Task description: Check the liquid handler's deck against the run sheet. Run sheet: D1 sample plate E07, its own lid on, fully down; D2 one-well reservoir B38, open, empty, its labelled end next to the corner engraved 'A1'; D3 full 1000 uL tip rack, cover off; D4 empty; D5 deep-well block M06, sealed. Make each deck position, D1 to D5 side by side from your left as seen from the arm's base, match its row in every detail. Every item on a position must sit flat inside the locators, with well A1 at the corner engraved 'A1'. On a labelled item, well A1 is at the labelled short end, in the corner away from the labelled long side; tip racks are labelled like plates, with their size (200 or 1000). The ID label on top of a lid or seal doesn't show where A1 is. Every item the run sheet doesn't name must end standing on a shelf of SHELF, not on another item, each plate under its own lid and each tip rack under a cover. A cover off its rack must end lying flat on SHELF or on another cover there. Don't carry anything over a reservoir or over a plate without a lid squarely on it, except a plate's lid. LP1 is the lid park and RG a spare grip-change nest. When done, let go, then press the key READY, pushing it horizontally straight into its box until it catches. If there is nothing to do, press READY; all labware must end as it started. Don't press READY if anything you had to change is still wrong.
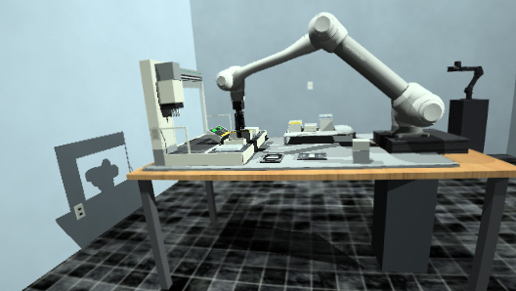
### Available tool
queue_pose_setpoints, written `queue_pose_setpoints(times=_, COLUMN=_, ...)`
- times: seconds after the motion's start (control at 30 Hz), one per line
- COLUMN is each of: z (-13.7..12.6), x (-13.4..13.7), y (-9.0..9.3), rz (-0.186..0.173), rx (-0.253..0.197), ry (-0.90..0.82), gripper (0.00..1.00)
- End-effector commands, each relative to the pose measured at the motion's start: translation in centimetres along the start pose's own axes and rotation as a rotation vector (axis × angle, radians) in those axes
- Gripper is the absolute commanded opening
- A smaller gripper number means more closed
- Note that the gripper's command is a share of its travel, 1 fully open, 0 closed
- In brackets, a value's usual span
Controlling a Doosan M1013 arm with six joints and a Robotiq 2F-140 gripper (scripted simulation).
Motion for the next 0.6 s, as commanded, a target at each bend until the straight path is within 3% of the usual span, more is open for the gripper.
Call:
queue_pose_setpoints(times=0.0, z=0.0, x=0.0, y=-0.6, rz=0.0, rx=0.002, ry=0.0, gripper=0.1)
queue_pose_setpoints(times=0.57, z=0.0, x=0.0, y=-3.1, rz=0.0, rx=0.002, ry=0.0, gripper=0.1)
Point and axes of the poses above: the point where the finger pads meet when closed, its own y axis out along the fingers, its own x axis across the jaws, z = x × y, the point moved 9 cm from there along -y, back along the fingers, and after that the axes turned 4 degrees about -y, right-handed, at the moved point
